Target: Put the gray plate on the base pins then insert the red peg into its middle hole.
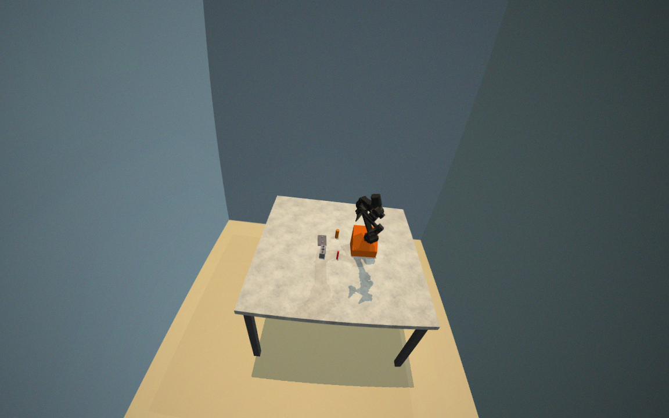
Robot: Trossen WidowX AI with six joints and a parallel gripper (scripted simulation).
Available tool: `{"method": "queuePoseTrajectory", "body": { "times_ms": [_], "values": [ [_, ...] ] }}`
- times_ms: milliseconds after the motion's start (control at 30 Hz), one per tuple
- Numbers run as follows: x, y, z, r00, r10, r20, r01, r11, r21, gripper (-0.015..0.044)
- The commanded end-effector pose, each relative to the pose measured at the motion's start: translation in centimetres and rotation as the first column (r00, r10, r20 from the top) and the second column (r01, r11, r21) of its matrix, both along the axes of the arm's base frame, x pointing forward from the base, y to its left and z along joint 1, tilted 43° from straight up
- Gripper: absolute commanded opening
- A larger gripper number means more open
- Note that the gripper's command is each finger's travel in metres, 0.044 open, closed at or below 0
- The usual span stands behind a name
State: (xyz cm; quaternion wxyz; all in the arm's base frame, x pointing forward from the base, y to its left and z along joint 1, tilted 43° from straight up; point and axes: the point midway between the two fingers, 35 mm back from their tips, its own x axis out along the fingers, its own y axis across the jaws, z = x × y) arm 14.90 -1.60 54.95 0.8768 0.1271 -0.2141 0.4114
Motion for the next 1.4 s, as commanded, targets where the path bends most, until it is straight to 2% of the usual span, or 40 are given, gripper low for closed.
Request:
{"method": "queuePoseTrajectory", "body": {
  "times_ms": [0, 133, 300, 400, 533, 767, 1000, 1200, 1367],
  "values": [
    [-3.9, 4.3, 0.9, 0.97, -0.086, 0.226, 0.127, 0.977, -0.174, 0.044],
    [-6.3, 9.3, 0.8, 0.903, -0.113, 0.415, 0.265, 0.905, -0.332, 0.044],
    [-6.5, 16.5, -1.6, 0.813, -0.046, 0.58, 0.419, 0.739, -0.528, 0.044],
    [-5.1, 20.5, -4.1, 0.782, 0.032, 0.623, 0.48, 0.607, -0.634, 0.044],
    [-1.7, 24.5, -8.4, 0.785, 0.141, 0.603, 0.508, 0.41, -0.757, 0.044],
    [6.3, 27.2, -17.5, 0.87, 0.274, 0.409, 0.406, 0.073, -0.911, 0.044],
    [13.6, 24.5, -27.0, 0.956, 0.28, 0.091, 0.14, -0.16, -0.977, 0.044],
    [17.9, 19.6, -34.8, 0.947, 0.242, -0.211, -0.159, -0.219, -0.963, 0.044],
    [19.9, 14.1, -40.5, 0.875, 0.199, -0.441, -0.422, -0.132, -0.897, 0.044]
  ]
}}
